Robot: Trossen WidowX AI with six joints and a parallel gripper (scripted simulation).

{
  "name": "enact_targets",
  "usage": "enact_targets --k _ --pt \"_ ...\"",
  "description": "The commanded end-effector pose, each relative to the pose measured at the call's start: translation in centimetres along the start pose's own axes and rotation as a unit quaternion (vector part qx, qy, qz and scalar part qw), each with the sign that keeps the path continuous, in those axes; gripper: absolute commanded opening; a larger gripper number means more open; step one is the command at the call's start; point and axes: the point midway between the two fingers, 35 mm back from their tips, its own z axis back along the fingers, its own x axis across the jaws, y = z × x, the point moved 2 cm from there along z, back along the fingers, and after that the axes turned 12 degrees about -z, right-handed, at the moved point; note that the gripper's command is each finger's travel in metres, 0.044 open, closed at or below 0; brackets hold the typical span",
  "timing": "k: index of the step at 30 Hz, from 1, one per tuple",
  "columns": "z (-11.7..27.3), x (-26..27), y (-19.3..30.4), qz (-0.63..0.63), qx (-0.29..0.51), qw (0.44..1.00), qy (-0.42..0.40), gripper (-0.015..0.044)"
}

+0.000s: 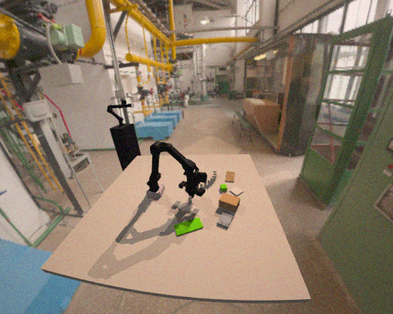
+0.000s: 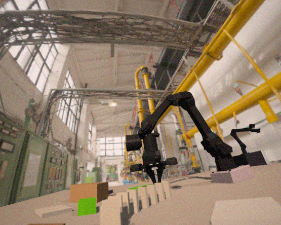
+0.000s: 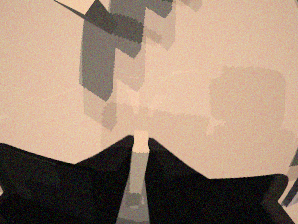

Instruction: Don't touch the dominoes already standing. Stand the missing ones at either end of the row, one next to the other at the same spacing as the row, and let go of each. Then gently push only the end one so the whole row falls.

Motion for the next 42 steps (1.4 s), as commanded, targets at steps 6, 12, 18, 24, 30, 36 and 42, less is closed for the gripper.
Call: enact_targets --k 6,12,18,24,30,36,42 --pt "10.8 0.0 0.0 0.003 -0.008 1.0 0.012 0.0024" --pt "14.0 0.2 0.1 0.003 -0.008 1.0 0.012 0.0024" --pt "14.0 0.3 2.2 -0.068 -0.008 0.998 0.011 0.0024" --pt "13.9 2.3 10.4 -0.358 -0.006 0.934 0.009 0.0024" --pt "13.7 3.8 13.1 -0.468 -0.006 0.884 0.009 0.0024" --pt "13.7 3.8 13.1 -0.468 -0.006 0.884 0.009 0.0024" --pt "12.9 4.3 13.2 -0.451 -0.018 0.892 -0.022 0.0024"
